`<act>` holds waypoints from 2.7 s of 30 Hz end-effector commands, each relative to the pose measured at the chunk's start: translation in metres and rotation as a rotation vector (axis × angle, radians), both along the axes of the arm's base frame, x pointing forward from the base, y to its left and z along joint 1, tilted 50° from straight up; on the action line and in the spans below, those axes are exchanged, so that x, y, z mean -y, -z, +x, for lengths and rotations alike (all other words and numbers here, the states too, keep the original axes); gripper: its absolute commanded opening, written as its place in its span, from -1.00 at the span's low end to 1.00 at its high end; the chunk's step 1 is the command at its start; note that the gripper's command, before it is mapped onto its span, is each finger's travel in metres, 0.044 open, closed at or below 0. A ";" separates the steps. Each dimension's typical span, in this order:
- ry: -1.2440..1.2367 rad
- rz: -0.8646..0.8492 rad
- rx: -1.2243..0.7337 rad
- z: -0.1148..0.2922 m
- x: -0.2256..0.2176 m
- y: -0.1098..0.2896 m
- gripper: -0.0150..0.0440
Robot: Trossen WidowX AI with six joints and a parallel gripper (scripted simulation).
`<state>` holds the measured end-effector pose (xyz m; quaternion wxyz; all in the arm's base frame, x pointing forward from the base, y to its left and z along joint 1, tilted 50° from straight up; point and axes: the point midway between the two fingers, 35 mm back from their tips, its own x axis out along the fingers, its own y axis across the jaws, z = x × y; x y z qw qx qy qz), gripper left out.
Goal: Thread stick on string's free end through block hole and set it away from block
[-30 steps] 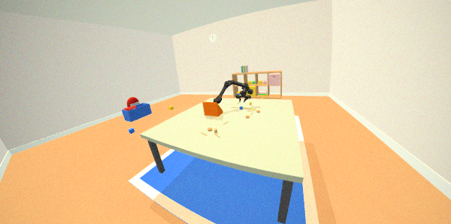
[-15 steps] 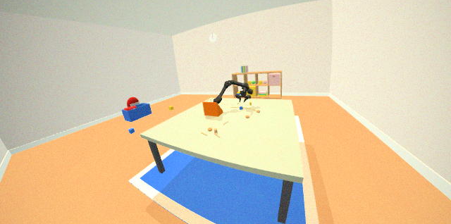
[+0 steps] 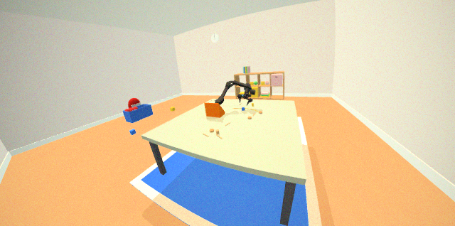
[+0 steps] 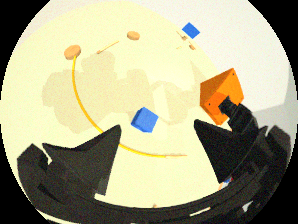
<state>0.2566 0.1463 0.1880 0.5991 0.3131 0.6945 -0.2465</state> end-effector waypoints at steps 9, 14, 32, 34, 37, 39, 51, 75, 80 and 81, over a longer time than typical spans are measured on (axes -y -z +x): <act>-1.129 0.382 0.280 -0.001 0.008 0.018 1.00; -1.382 0.449 0.407 -0.001 0.009 0.021 1.00; -2.238 0.486 1.047 0.000 0.018 0.028 1.00; -2.327 0.460 1.128 0.000 0.019 0.029 1.00; -2.456 0.406 1.259 0.001 0.021 0.029 1.00; -2.544 0.359 1.343 0.001 0.022 0.029 1.00; -2.719 0.242 1.502 0.001 0.024 0.029 1.00; -2.715 0.251 1.493 0.001 0.024 0.031 0.38; -2.715 0.251 1.494 0.001 0.025 0.031 0.33; -2.715 0.251 1.494 0.001 0.025 0.031 0.33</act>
